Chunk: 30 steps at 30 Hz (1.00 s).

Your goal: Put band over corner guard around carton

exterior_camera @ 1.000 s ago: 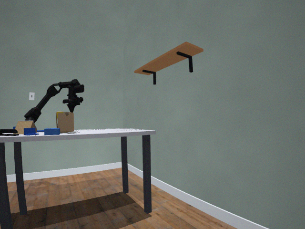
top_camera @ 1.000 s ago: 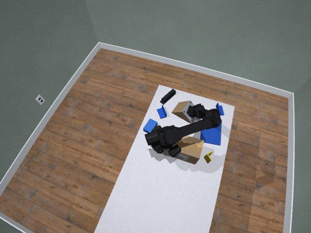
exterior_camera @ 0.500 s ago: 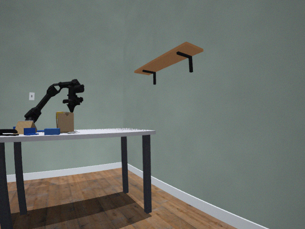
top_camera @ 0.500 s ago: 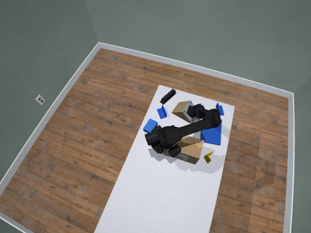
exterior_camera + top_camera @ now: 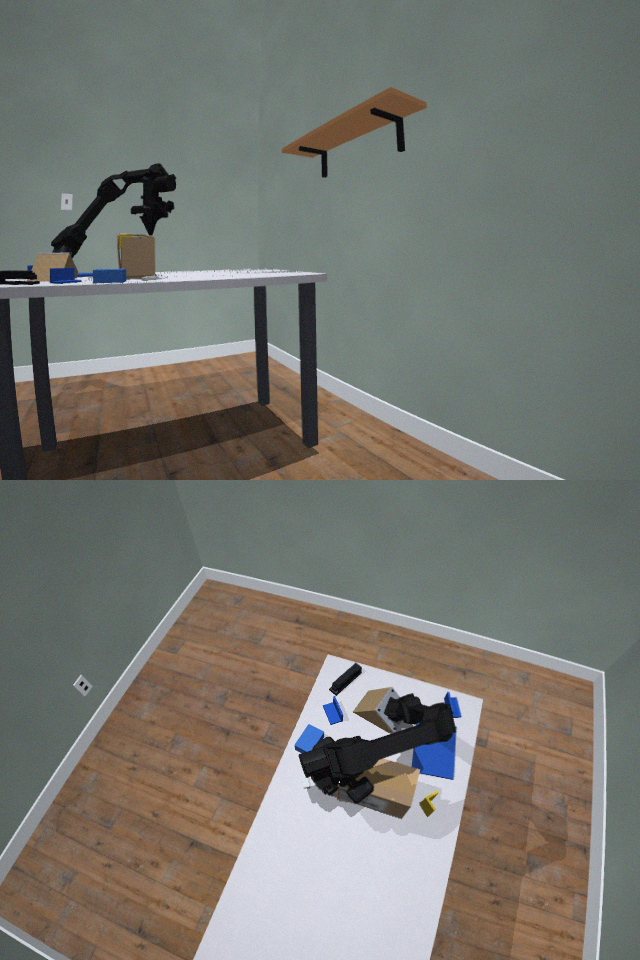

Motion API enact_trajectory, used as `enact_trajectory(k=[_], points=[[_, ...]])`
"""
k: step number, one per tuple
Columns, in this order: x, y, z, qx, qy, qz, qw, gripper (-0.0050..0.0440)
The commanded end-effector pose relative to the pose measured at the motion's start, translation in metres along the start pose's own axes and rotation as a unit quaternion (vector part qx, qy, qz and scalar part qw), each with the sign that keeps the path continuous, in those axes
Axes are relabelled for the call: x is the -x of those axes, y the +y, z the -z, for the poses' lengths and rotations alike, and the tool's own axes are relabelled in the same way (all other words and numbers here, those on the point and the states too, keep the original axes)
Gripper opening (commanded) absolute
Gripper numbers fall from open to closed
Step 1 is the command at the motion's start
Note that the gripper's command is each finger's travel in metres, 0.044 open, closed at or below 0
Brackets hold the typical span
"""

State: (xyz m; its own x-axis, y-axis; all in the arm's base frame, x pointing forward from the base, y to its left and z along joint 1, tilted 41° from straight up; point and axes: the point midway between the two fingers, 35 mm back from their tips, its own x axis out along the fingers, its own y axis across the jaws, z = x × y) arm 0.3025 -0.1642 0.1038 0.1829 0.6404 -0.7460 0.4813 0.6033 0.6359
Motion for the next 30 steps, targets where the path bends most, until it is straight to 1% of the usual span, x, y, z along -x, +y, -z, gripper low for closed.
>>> enact_trajectory(k=[1, 10, 11, 23, 30], points=[[0.0304, -0.0010, 0.0004, -0.014, -0.031, 0.005, 0.999, 0.0000], [0.0304, -0.0010, 0.0004, -0.014, -0.031, 0.005, 0.999, 0.0000], [0.0268, -0.0015, 0.0008, -0.013, -0.027, 0.002, 1.000, 0.0000], [0.0286, -0.0014, 0.0013, -0.014, -0.028, 0.002, 1.000, 0.0000], [0.0271, -0.0012, 0.0009, -0.013, -0.027, 0.002, 1.000, 0.0170]])
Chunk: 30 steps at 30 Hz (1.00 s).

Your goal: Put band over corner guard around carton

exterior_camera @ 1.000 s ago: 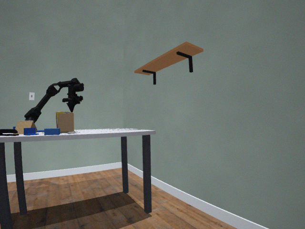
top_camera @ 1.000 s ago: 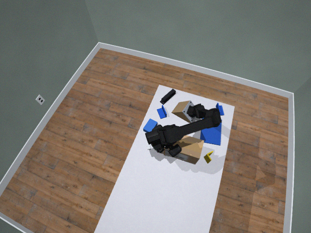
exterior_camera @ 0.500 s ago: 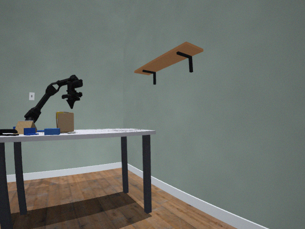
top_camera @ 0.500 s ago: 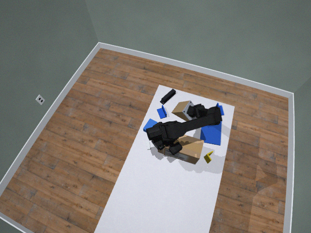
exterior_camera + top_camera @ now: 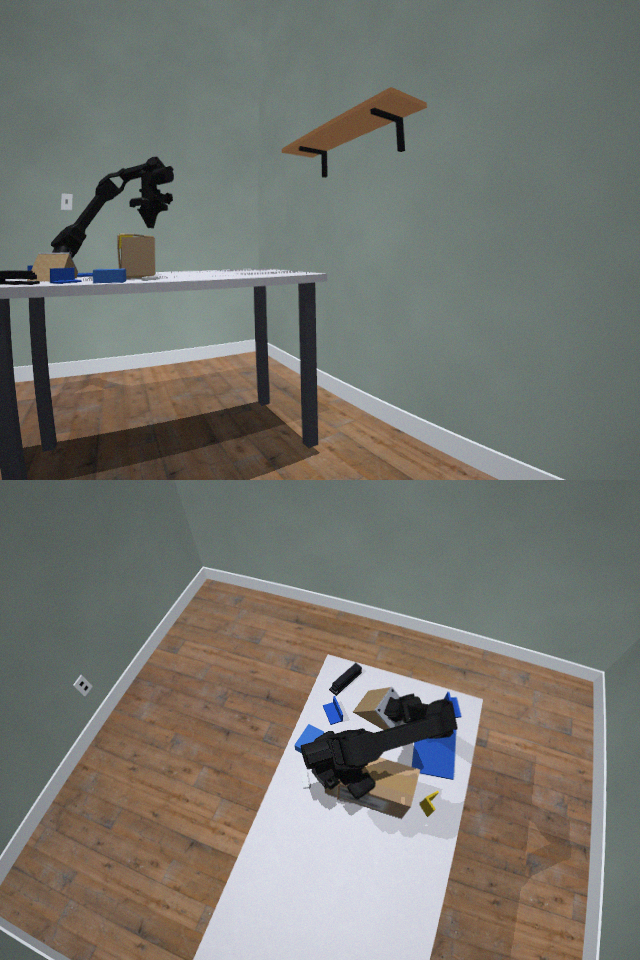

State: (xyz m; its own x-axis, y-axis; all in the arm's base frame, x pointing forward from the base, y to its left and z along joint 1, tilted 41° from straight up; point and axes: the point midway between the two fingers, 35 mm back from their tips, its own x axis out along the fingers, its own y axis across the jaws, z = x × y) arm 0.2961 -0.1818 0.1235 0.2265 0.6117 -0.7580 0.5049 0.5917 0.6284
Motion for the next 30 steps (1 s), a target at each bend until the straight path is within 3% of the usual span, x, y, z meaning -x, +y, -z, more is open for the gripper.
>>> enact_trajectory(k=[1, 6, 8, 13, 16, 20, 30], points=[[0.000, 0.000, 0.000, 0.000, 0.000, 0.000, 1.000, 0.0194], [0.000, 0.000, 0.000, 0.000, 0.000, 0.000, 1.000, 0.0314], [0.000, 0.000, 0.000, 0.000, 0.000, 0.000, 1.000, 0.0314], [0.000, 0.000, 0.000, 0.000, 0.000, 0.000, 1.000, 0.0434], [0.011, -0.001, 0.004, 0.000, -0.016, 0.003, 1.000, 0.0440], [0.059, -0.008, 0.029, -0.001, -0.089, 0.021, 0.996, 0.0440], [0.061, -0.008, 0.031, -0.001, -0.093, 0.022, 0.995, 0.0440]])
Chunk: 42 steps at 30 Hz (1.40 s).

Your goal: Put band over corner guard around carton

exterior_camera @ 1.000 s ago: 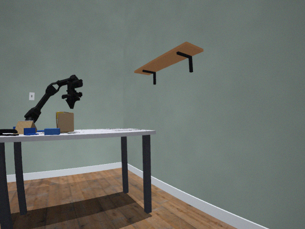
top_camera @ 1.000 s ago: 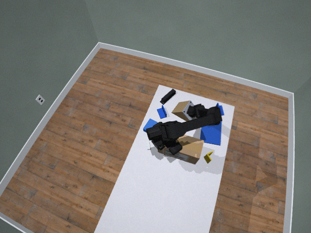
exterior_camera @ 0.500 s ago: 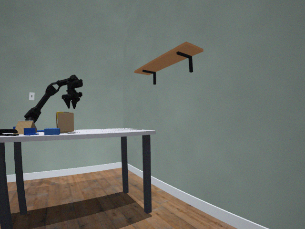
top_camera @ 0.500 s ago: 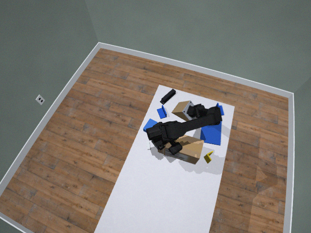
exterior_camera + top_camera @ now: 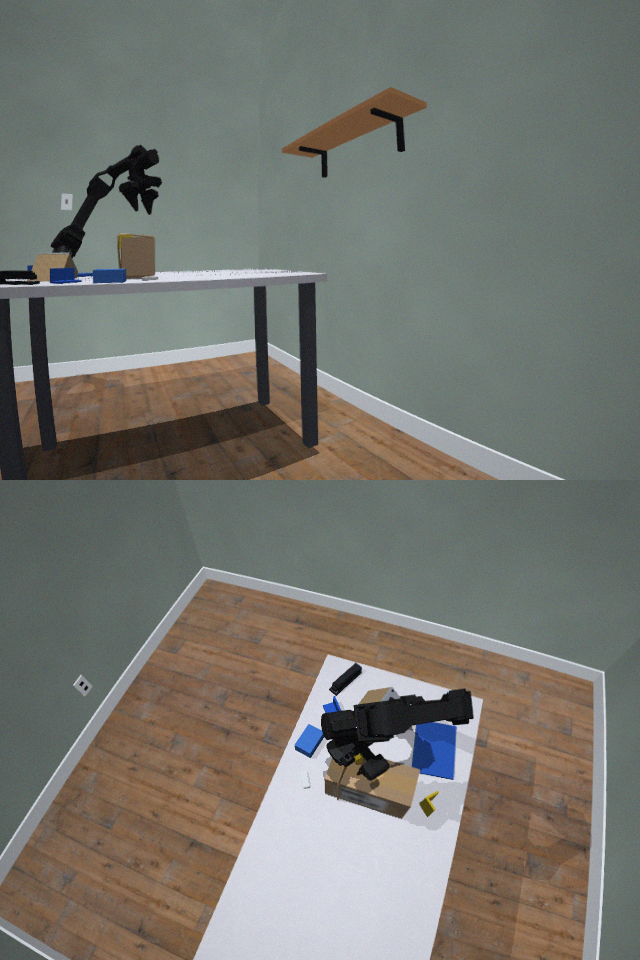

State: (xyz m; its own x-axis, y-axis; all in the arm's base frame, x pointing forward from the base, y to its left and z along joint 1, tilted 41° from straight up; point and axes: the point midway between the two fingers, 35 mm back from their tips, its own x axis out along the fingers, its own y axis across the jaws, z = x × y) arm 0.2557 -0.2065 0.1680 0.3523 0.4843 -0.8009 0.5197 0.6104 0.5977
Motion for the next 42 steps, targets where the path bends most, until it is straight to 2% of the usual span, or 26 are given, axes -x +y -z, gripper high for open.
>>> enact_trajectory(k=[1, 6, 10, 12, 13, 14, 21, 27, 29, 30, 31, 42], points=[[-0.001, -0.002, 0.001, 0.003, 0.001, -0.004, 1.000, 0.0440], [-0.015, -0.035, 0.024, 0.045, -0.015, -0.108, 0.993, 0.0440], [-0.020, -0.047, 0.034, 0.073, -0.039, -0.150, 0.985, 0.0440], [-0.020, -0.047, 0.034, 0.073, -0.039, -0.150, 0.985, 0.0440], [-0.021, -0.049, 0.036, 0.107, -0.051, -0.159, 0.980, 0.0440], [-0.024, -0.055, 0.043, 0.093, -0.067, -0.183, 0.976, 0.0440], [-0.029, -0.069, 0.060, 0.135, -0.143, -0.235, 0.952, 0.0440], [-0.033, -0.079, 0.073, 0.162, -0.220, -0.260, 0.926, 0.0440], [-0.033, -0.079, 0.073, 0.162, -0.220, -0.260, 0.926, 0.0440], [-0.033, -0.080, 0.075, 0.190, -0.240, -0.256, 0.917, 0.0440], [-0.034, -0.083, 0.081, 0.173, -0.266, -0.265, 0.910, 0.0440], [-0.036, -0.092, 0.100, 0.198, -0.404, -0.245, 0.859, 0.0440]])
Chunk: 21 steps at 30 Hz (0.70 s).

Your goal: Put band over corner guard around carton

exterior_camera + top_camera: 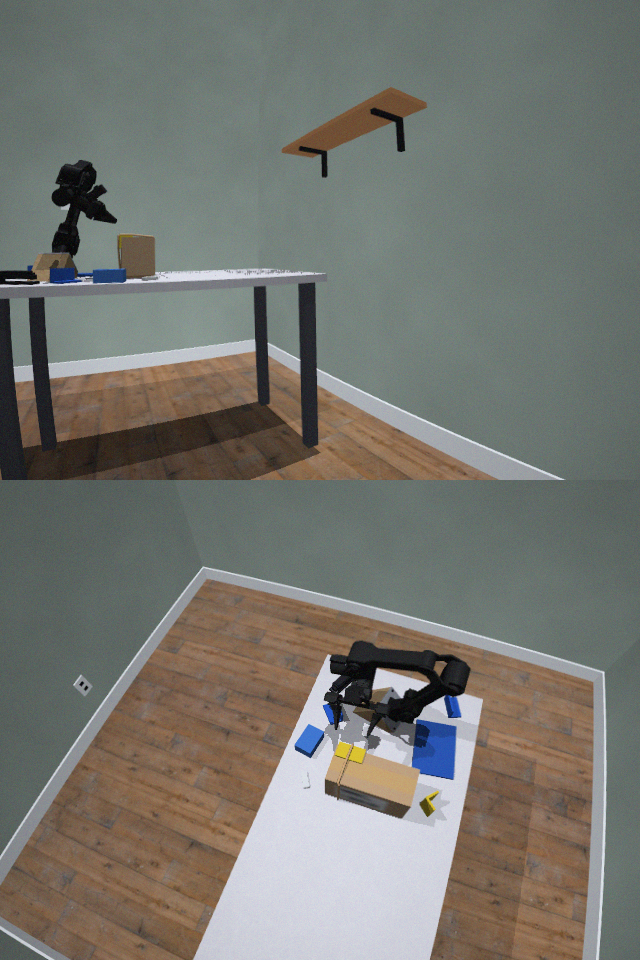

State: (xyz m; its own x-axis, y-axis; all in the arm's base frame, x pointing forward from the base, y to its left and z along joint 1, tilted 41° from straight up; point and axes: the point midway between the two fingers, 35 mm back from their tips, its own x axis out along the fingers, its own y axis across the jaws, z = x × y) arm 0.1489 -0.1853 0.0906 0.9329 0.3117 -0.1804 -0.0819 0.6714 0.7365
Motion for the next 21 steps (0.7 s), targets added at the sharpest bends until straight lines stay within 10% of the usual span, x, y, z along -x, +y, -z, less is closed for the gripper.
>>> enact_trajectory(k=[1, 21], points=[[0.006, 0.000, 0.007, 0.028, -0.057, 0.004, 0.998, 0.0440], [-0.013, -0.002, 0.053, 0.059, -0.106, 0.023, 0.992, 0.0440]])
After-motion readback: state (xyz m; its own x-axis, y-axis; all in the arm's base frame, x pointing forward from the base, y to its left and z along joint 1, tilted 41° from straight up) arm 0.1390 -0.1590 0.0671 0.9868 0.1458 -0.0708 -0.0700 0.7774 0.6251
